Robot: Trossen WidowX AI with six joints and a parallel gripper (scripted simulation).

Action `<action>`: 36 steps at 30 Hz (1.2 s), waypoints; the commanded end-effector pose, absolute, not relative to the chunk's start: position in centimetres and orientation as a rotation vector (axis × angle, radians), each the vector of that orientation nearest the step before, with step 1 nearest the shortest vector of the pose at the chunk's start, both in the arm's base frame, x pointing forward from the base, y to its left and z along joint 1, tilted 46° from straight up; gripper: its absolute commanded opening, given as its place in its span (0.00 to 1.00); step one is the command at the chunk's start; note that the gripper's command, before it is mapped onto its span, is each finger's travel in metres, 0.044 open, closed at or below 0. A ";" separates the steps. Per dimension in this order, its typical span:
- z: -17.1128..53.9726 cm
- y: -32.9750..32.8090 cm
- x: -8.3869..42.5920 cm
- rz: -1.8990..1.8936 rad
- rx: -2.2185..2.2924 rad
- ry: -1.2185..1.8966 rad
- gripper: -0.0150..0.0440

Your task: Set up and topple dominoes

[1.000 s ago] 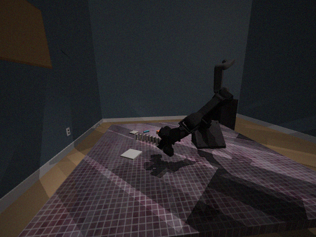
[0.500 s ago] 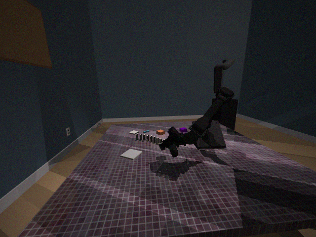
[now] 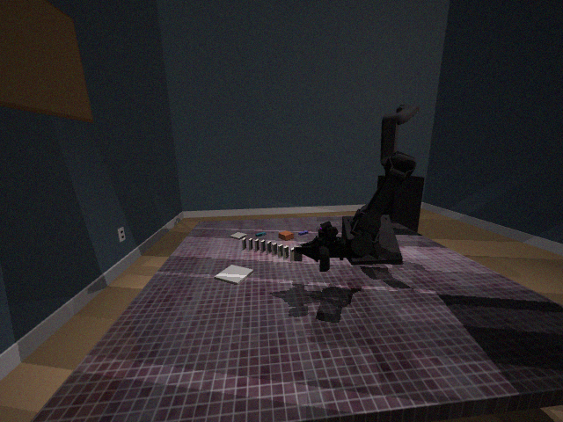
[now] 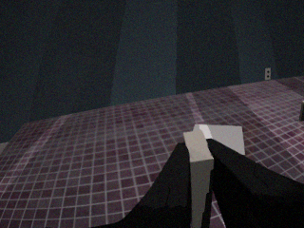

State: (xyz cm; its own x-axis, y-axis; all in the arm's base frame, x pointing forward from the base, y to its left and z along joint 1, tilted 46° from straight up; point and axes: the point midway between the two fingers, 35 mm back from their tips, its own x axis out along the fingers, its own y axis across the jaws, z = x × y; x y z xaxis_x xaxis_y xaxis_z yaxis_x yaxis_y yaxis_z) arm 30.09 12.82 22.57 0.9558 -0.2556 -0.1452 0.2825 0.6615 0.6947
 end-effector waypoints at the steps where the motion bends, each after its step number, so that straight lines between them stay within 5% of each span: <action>1: 22.6 12.5 29.6 -0.317 0.824 0.002 0.30; 36: 19.3 16.6 31.0 -0.317 0.822 0.008 0.30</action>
State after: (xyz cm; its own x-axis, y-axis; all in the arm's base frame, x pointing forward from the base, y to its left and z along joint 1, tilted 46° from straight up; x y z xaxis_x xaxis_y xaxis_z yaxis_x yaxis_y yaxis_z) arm 30.74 15.68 19.90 0.9530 -0.2725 -0.1321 0.2825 0.6427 0.7121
